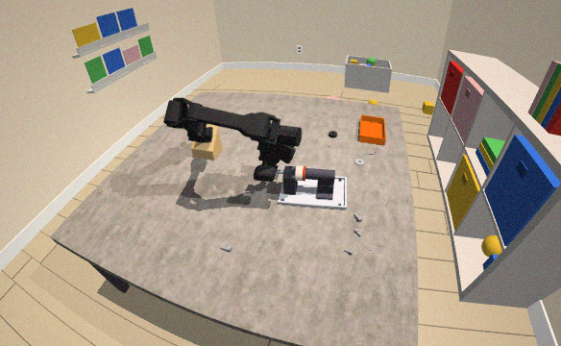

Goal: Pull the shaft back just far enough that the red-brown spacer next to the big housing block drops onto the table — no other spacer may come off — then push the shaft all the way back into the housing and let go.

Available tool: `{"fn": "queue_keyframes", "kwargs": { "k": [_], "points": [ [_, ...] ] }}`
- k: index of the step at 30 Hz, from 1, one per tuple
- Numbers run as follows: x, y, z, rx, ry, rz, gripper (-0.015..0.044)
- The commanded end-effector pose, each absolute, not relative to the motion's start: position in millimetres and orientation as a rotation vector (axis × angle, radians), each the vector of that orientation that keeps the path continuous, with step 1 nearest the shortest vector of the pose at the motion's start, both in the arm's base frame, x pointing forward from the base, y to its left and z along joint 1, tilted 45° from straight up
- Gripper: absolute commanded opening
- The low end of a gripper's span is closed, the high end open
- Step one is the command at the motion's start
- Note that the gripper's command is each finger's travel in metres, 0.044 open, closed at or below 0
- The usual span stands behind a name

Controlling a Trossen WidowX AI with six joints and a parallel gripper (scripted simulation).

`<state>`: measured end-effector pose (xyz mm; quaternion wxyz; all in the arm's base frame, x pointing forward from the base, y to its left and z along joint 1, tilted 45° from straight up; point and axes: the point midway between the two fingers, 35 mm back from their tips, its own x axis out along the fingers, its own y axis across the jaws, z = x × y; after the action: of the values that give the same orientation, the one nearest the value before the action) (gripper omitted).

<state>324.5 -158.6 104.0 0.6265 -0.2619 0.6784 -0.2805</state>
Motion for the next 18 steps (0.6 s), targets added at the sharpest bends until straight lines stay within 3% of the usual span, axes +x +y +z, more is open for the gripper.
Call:
{"fn": "queue_keyframes", "kwargs": {
  "k": [1,18],
  "points": [
    [323.8,-158.7,104.2,-0.603,1.557,-0.643,0.0000],
    [322.1,-158.6,104.3,-0.603,1.557,-0.643,0.0000]
  ]
}}
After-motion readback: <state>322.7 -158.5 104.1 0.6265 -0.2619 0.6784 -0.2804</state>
